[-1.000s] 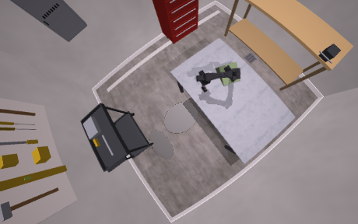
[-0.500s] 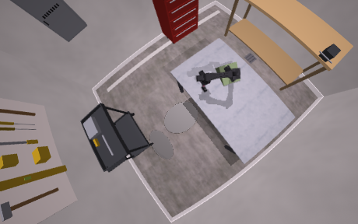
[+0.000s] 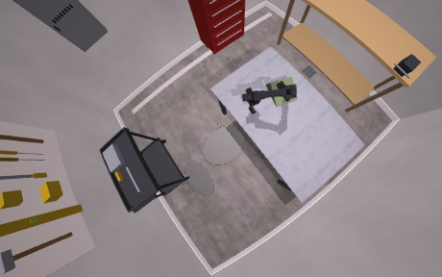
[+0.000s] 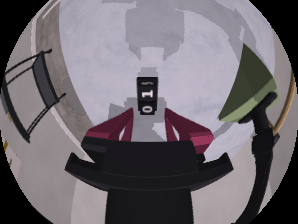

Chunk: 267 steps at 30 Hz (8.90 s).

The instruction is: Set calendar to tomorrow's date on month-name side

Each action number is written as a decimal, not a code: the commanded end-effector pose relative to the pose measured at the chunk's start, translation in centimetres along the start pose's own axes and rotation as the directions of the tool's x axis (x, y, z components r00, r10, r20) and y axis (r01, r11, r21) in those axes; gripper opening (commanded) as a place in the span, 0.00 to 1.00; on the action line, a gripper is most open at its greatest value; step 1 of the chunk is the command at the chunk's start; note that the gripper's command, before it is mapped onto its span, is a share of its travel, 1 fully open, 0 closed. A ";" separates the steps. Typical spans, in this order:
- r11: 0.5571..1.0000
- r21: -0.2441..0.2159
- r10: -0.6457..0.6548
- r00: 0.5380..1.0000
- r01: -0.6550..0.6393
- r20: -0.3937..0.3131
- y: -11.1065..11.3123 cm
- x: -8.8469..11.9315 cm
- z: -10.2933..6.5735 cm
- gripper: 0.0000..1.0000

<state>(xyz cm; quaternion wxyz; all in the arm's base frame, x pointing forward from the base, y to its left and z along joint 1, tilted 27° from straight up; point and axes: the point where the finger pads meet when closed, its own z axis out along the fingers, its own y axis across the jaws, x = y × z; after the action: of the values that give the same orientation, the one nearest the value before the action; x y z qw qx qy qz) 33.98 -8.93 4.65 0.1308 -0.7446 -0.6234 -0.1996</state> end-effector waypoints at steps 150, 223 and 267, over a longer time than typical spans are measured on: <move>1.000 -0.020 -0.002 1.000 0.002 0.006 0.5 -0.2 6.9 0.26; 0.997 -0.019 -0.074 0.997 0.075 0.009 -0.1 0.7 -3.2 0.26; 0.455 -0.004 -0.890 0.455 0.890 0.018 -9.1 9.2 -1.6 0.26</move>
<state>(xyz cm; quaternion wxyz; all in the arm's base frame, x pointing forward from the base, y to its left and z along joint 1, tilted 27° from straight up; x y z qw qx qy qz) 25.86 0.29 9.70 0.0066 -0.3118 -0.9199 -0.2376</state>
